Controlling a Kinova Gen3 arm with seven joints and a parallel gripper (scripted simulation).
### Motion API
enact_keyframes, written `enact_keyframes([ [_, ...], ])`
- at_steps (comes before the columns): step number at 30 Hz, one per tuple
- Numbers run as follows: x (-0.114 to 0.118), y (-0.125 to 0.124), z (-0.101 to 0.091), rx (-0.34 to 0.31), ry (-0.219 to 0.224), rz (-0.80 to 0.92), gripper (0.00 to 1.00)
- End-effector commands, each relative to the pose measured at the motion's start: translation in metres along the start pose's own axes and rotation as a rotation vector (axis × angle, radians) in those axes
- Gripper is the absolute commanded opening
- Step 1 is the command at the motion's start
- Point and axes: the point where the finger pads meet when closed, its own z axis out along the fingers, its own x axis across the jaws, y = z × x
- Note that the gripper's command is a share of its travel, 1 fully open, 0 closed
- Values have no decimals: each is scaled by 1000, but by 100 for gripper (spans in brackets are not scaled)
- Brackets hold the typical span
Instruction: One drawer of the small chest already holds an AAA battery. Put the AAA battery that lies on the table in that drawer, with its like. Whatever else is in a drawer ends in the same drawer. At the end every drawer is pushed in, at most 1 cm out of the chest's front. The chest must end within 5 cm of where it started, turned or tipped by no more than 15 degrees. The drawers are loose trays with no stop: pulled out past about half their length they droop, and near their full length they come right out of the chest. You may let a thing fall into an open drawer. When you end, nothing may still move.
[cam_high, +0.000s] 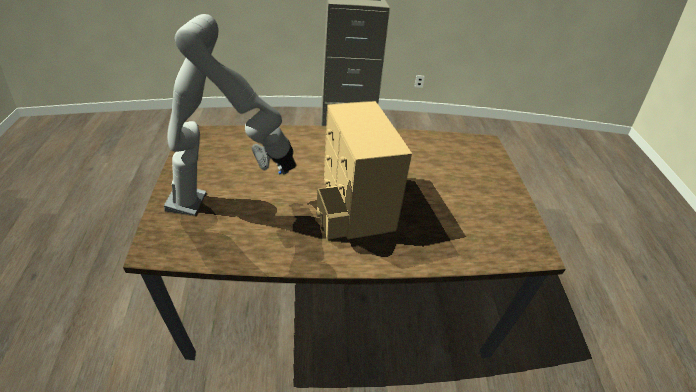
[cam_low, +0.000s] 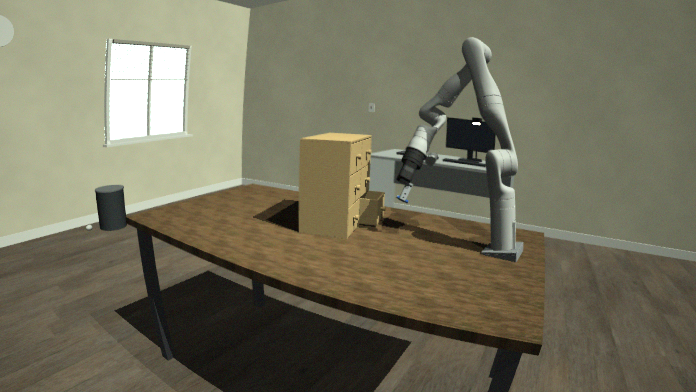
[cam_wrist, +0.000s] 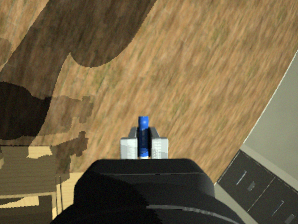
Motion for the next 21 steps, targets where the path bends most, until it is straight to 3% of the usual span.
enact_keyframes([
  [1,-4,-2,-3,-42,-6,15,24],
  [8,-8,12,-6,-164,-27,-8,24],
  [10,-8,12,-6,-164,-27,-8,24],
  [21,-31,23,-18,-315,-131,-29,24],
])
